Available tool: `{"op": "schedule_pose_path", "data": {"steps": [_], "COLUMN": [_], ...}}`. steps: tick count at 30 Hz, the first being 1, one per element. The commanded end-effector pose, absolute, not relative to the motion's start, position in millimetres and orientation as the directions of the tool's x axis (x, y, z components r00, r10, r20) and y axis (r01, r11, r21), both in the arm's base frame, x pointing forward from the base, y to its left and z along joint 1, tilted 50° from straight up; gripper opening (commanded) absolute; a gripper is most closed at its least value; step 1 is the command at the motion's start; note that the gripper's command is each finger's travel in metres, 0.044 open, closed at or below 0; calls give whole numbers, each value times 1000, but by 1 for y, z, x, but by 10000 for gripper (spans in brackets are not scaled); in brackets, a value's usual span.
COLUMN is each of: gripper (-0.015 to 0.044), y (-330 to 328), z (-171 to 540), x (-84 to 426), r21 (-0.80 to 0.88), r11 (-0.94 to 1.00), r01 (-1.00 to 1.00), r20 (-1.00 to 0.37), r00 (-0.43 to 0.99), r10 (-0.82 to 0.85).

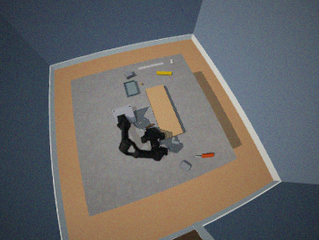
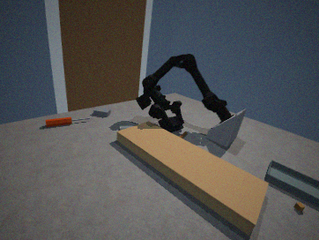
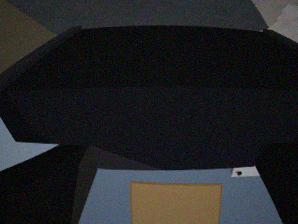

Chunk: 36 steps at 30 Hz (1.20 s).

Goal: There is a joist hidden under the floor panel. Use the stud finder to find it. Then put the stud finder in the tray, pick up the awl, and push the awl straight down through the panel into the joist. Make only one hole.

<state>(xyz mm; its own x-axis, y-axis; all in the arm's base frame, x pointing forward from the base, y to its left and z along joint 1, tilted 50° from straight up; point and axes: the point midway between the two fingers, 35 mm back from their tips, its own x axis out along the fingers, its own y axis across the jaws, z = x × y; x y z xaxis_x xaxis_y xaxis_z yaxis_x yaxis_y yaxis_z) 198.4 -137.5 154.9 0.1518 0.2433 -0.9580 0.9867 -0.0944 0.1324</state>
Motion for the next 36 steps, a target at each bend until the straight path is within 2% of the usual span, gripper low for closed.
{"op": "schedule_pose_path", "data": {"steps": [1, 36], "gripper": [380, 380], "y": [-139, -145], "z": [154, 156], "x": [198, 198], "r21": [133, 133], "r11": [-94, -95], "r01": [987, 987], "r20": [-958, -958], "r00": [152, 153], "r10": [243, 242]}}
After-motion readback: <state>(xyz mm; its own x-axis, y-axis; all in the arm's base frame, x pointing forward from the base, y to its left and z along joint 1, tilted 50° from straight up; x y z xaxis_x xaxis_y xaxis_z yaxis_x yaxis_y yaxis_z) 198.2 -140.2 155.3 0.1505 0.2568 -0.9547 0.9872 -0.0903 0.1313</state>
